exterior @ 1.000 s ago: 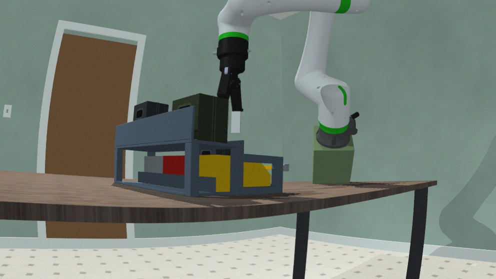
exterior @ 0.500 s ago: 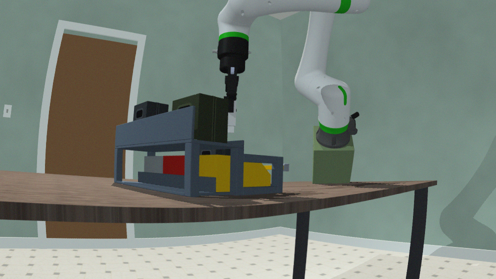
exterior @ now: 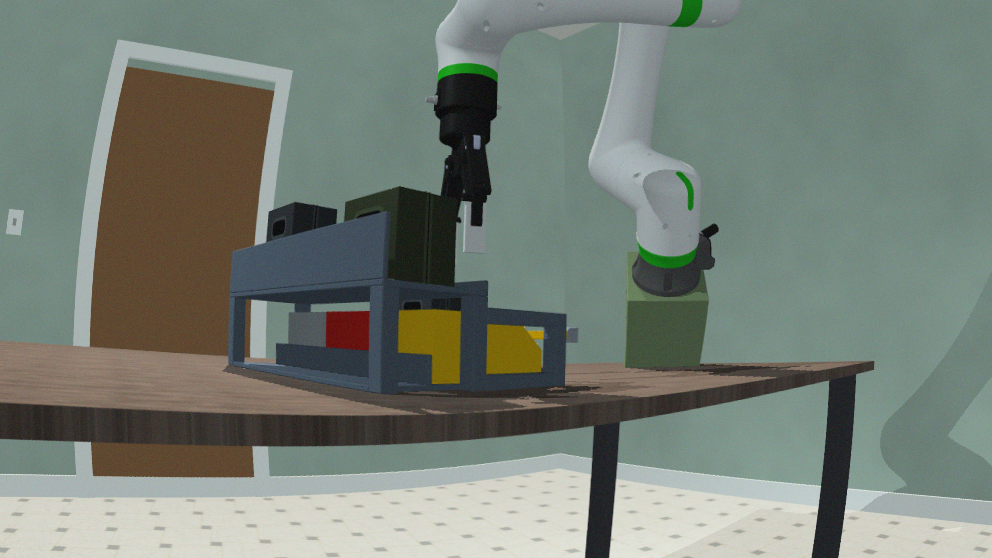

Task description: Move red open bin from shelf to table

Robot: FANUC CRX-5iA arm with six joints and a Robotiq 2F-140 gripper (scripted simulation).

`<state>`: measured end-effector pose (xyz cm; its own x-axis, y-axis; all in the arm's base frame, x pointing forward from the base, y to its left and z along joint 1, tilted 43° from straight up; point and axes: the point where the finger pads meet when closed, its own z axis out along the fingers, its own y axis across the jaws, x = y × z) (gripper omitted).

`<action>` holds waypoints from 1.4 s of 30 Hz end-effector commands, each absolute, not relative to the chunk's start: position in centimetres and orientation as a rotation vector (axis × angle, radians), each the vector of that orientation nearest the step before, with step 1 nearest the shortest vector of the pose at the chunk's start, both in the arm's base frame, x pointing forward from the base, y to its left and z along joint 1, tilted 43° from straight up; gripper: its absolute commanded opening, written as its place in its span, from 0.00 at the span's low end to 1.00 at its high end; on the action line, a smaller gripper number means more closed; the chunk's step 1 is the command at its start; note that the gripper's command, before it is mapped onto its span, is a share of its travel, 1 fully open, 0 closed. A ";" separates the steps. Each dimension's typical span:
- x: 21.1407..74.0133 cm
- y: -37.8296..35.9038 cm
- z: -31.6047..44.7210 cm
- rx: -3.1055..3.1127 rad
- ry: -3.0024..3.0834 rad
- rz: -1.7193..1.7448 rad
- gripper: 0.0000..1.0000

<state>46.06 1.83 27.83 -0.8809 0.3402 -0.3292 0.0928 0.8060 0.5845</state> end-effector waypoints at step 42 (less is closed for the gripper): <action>46.1 1.8 27.8 -0.398 2.455 0.591 1.00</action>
<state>46.05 1.86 27.82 -0.8090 -0.1024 -0.5788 -0.3610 0.8637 0.3517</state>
